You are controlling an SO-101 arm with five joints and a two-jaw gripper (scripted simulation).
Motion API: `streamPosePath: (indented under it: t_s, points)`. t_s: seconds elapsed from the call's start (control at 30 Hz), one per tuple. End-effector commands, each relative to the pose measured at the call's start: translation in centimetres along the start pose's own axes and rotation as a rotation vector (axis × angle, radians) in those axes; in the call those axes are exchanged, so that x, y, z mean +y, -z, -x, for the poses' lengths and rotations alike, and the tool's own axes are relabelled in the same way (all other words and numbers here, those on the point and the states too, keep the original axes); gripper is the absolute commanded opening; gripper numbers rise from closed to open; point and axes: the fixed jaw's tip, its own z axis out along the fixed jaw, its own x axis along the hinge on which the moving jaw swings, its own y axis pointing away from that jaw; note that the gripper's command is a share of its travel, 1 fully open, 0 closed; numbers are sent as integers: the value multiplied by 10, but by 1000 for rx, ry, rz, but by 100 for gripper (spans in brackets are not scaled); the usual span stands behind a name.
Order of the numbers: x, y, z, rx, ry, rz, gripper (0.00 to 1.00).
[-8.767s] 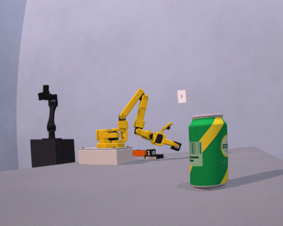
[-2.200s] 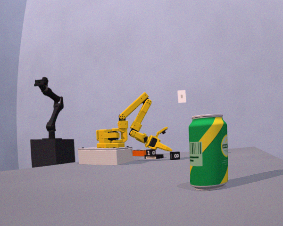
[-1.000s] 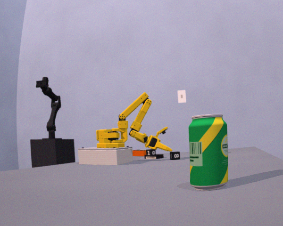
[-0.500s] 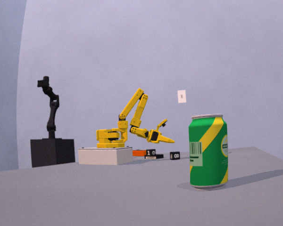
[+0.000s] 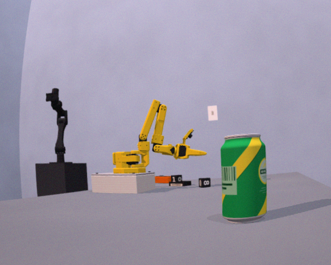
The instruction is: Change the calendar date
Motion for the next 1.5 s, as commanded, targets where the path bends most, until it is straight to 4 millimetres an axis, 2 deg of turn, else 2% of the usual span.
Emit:
streamPosePath:
  t_s: [0.0,0.3,0.8,1.27,1.47]
  points:
    - [-2,8,33,-137,-10,-7,35]
    - [-2,2,29,-110,-7,-7,35]
    - [-1,-22,17,10,6,-4,35]
    - [1,-55,7,230,31,5,35]
    - [2,-62,7,304,40,9,35]
